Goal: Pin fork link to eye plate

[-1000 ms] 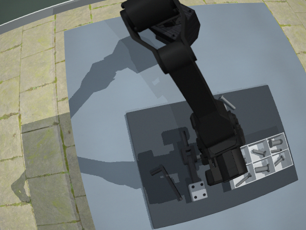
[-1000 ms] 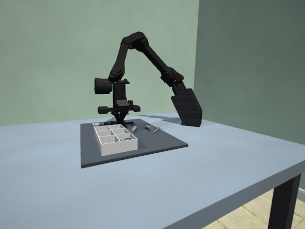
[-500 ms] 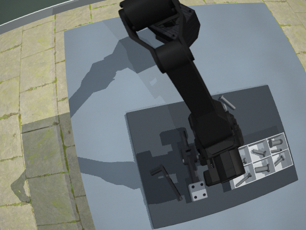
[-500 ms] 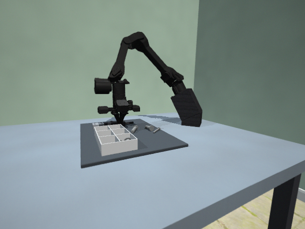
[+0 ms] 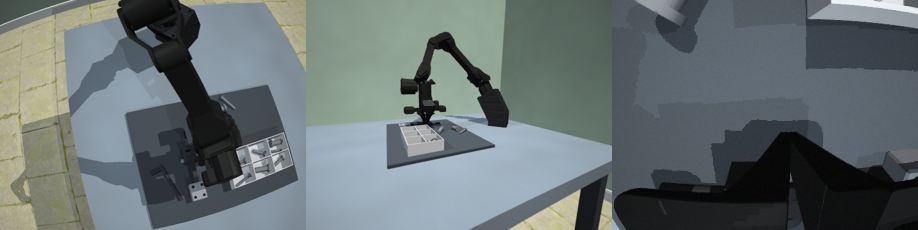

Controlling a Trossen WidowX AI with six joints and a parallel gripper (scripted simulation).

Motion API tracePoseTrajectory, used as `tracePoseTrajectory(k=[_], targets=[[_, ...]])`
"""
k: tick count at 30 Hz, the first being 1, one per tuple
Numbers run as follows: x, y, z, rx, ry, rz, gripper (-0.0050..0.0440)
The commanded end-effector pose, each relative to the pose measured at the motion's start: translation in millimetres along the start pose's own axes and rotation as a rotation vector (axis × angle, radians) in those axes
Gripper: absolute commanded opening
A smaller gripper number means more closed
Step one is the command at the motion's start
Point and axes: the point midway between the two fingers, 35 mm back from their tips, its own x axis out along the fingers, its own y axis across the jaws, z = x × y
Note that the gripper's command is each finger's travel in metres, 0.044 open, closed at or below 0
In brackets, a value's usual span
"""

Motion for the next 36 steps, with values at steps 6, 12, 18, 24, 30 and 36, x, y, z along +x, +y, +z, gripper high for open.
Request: tracePoseTrajectory(k=[6, 12, 18, 24, 30, 36], targets=[[1, 0, -8, 0.006, 0.012, 0.002, 0.0], [1, 0, -9, 0.006, 0.012, 0.002, 0.0], [-10, 0, 2, 0.006, 0.012, 0.002, 0.0], [-26, 0, 11, 0.006, 0.012, 0.002, 0.0], [-28, 0, 13, 0.006, 0.012, 0.002, 0.0], [-71, 6, 12, -0.004, 0.01, 0.01, 0.012]])
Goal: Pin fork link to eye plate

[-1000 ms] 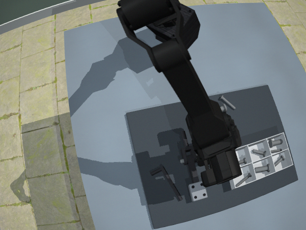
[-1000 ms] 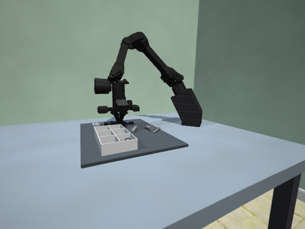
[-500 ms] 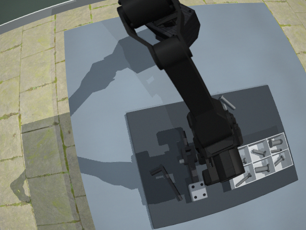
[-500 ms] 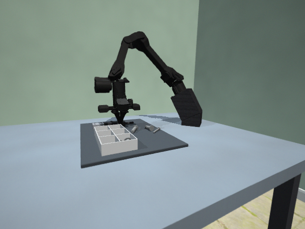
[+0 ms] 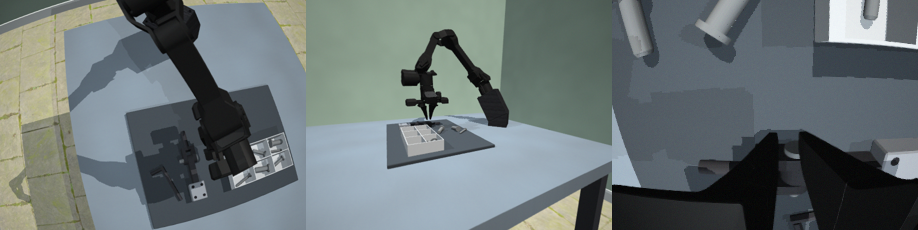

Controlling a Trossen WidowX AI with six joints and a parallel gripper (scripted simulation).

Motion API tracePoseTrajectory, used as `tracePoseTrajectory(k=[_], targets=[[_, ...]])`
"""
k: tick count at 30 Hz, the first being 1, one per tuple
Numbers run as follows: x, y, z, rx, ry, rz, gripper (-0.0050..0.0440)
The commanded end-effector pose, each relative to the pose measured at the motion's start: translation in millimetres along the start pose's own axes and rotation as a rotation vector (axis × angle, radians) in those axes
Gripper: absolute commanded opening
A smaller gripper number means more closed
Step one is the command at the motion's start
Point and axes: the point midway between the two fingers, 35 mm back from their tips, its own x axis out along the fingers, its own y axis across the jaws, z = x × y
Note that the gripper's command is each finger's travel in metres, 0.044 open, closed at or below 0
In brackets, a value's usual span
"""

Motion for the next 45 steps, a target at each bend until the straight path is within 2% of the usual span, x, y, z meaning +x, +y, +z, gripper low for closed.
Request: tracePoseTrajectory(k=[1, 2, 15, 16, 45], targets=[[-33.0, -2.7, -0.4, 0.007, -0.004, -0.027, 0.012], [-33.0, -2.7, -0.4, 0.007, -0.004, -0.027, 0.012], [-35.7, -2.2, -0.6, 0.007, -0.004, -0.027, 0.0432], [-35.7, -2.2, -0.6, 0.007, -0.004, -0.027, 0.044], [-35.7, -2.2, -0.6, 0.007, -0.004, -0.027, 0.044]])
